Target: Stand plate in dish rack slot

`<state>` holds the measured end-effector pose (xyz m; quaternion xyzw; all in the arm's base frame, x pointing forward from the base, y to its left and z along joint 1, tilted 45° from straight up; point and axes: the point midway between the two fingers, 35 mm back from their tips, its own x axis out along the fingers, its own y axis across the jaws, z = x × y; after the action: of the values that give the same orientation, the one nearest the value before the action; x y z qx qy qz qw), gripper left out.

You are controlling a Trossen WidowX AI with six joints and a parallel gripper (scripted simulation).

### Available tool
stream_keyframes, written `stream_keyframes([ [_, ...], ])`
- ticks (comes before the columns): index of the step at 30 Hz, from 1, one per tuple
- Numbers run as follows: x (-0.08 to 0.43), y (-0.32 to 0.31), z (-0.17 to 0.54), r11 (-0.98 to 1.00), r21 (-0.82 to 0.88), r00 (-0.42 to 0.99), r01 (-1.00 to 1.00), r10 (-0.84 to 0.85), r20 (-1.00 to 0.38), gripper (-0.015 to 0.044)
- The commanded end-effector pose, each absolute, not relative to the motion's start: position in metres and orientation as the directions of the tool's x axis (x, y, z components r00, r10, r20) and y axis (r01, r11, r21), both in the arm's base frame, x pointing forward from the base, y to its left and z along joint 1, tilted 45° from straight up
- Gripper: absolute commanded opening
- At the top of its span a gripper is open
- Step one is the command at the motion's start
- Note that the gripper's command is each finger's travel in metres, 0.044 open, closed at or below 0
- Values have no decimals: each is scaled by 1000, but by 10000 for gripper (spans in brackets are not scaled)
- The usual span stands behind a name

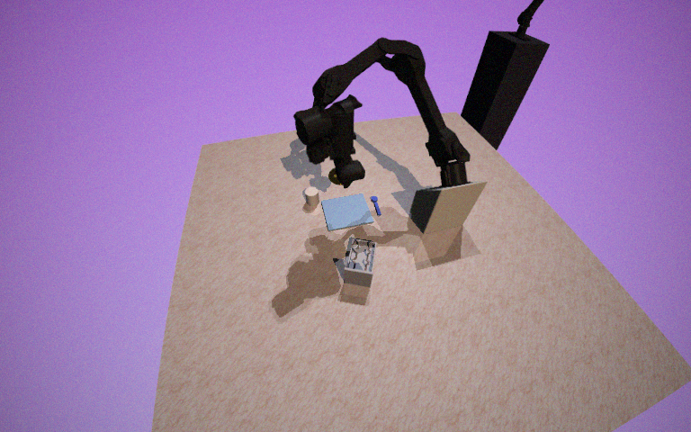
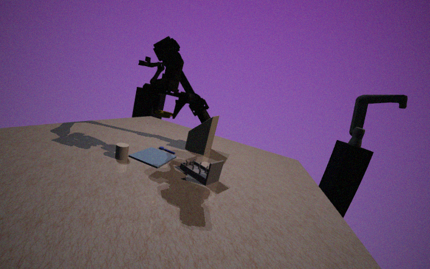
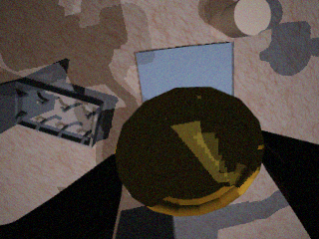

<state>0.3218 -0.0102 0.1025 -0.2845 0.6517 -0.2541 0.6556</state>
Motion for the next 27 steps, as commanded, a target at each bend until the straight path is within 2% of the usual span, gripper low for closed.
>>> stream_keyframes([
  [1, 321, -6, 104, 710, -700, 24, -80, -701, -713, 0],
  [13, 315, 5, 93, 621, -622, 25, -477, -698, -716, 0],
  [27, 306, 17, 82, 383, -401, 25, -832, -696, -718, 0],
])
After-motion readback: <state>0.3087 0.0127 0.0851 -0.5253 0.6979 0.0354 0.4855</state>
